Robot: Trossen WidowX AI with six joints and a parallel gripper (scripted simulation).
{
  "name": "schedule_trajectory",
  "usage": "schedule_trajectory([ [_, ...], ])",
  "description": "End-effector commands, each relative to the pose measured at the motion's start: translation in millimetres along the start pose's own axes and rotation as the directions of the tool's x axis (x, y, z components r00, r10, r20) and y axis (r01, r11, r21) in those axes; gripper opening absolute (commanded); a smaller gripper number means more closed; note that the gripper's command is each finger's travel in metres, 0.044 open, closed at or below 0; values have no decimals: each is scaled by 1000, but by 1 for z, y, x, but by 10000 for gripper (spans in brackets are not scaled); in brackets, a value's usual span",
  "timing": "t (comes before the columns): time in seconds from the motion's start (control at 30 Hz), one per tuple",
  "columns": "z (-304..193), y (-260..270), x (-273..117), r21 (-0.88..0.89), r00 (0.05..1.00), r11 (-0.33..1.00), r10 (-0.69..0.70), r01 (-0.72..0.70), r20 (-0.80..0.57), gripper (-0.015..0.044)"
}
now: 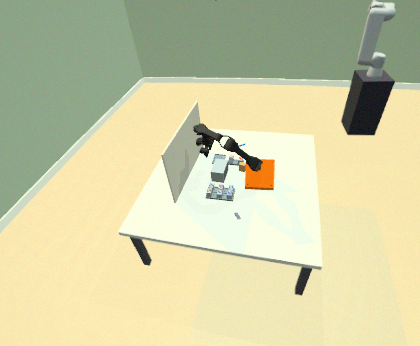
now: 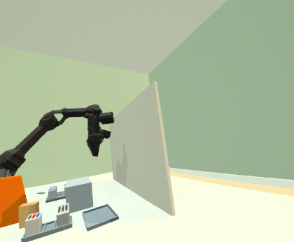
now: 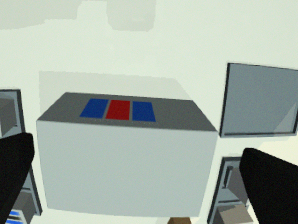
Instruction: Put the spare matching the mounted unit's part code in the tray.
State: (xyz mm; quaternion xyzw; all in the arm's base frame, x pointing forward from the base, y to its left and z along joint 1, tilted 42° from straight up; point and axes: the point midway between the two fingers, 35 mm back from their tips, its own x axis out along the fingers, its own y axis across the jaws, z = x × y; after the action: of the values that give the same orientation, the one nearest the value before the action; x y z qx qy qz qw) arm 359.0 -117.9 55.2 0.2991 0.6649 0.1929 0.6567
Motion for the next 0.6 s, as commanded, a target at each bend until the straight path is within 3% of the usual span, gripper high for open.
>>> schedule_trajectory([
  [0.0, 4, 5, 3, -6, 1000, 1000, 11, -11, -3, 440],
  [0.43, 4, 5, 3, -6, 1000, 1000, 11, -11, -3, 440],
  [0.57, -2, 25, 4, -90, 1000, 996, -4, 3, -7, 440],
])
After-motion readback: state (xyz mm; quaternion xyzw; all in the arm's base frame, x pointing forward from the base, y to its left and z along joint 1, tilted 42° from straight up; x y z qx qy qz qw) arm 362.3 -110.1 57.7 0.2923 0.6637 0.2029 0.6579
